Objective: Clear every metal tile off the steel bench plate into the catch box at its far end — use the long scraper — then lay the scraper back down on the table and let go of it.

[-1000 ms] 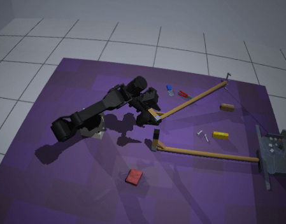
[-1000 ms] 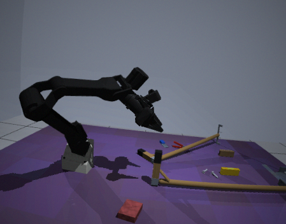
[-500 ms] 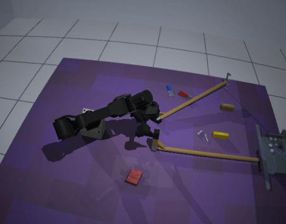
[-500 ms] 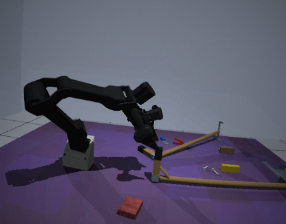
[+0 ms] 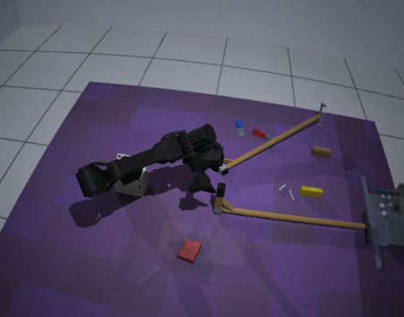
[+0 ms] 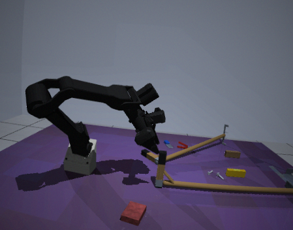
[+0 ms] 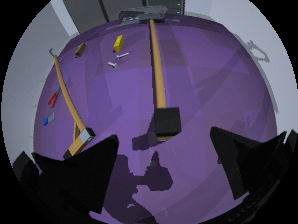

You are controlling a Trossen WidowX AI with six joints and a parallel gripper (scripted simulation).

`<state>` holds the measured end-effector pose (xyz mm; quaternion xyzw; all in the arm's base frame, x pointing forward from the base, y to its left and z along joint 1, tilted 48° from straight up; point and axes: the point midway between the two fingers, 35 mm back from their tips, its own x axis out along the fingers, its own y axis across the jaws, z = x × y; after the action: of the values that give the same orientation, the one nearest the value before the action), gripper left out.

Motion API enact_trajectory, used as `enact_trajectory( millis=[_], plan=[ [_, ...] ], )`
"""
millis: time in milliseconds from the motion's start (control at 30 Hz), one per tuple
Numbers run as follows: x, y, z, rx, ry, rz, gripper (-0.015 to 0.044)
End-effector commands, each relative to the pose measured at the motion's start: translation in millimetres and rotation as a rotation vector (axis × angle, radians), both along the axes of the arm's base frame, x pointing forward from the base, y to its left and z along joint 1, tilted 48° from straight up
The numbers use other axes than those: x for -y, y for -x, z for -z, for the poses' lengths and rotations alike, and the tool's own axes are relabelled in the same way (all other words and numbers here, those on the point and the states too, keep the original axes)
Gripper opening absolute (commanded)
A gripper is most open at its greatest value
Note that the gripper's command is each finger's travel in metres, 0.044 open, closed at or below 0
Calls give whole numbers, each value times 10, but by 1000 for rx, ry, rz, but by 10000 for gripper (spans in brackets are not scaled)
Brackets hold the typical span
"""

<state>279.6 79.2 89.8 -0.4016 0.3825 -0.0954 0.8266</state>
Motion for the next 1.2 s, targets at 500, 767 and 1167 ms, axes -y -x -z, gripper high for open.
enact_trajectory(
  millis=[500,767,1167],
  plan=[
    [-126,117,-165,5,4,15,440],
    [46,102,-17,7,5,15,440],
    [104,35,65,4,2,16,440]
  ],
)
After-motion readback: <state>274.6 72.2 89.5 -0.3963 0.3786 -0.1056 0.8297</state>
